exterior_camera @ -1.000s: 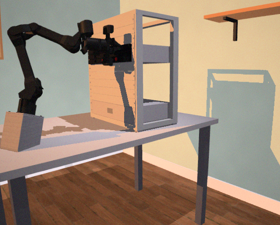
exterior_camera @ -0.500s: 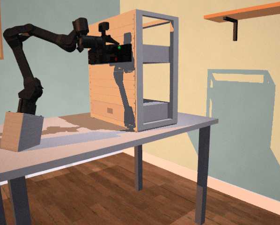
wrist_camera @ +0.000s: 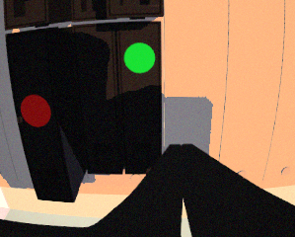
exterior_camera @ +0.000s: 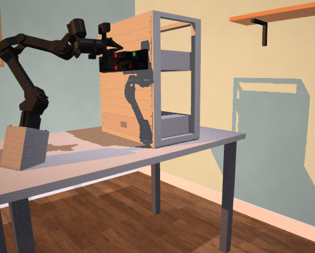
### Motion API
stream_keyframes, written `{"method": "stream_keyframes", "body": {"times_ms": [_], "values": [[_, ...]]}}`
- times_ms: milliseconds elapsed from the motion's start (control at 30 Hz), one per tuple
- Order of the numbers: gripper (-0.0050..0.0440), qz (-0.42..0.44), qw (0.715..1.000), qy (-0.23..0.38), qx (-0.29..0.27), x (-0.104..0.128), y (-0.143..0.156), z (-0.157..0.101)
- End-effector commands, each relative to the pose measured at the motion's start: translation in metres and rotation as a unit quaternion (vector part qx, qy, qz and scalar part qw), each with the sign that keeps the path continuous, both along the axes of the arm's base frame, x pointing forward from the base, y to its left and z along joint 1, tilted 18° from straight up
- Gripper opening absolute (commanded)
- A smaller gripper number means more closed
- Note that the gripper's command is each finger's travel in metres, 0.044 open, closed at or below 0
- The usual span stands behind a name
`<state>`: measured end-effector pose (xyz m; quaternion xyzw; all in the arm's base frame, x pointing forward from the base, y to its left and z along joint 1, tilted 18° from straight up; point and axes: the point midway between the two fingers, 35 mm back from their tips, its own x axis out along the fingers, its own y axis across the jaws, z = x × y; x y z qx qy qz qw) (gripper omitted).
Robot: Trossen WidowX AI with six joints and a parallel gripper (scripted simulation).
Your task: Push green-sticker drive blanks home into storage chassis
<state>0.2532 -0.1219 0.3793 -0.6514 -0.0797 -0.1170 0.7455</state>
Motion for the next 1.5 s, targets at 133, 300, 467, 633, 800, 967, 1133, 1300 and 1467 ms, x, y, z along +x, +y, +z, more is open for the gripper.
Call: {"method": "stream_keyframes", "body": {"times_ms": [133,300,467,633,800,967,1133,1300,1467], "values": [[0.0,0.001,1.0,0.0,0.001,-0.004,0.001,-0.001],[0.0,0.001,1.0,0.0,0.001,-0.008,0.001,-0.003],[0.0,0.001,1.0,0.0,0.001,-0.013,0.002,-0.005],[0.0,0.001,1.0,-0.001,0.001,-0.024,0.002,-0.011],[0.0,0.001,1.0,-0.001,0.001,-0.037,0.003,-0.017],[0.0,0.001,1.0,-0.001,0.001,-0.046,0.003,-0.022],[0.0,0.001,1.0,-0.001,0.001,-0.061,0.004,-0.029],[0.0,0.001,1.0,-0.001,0.001,-0.075,0.005,-0.035],[0.0,0.001,1.0,-0.001,0.001,-0.086,0.005,-0.041]]}}
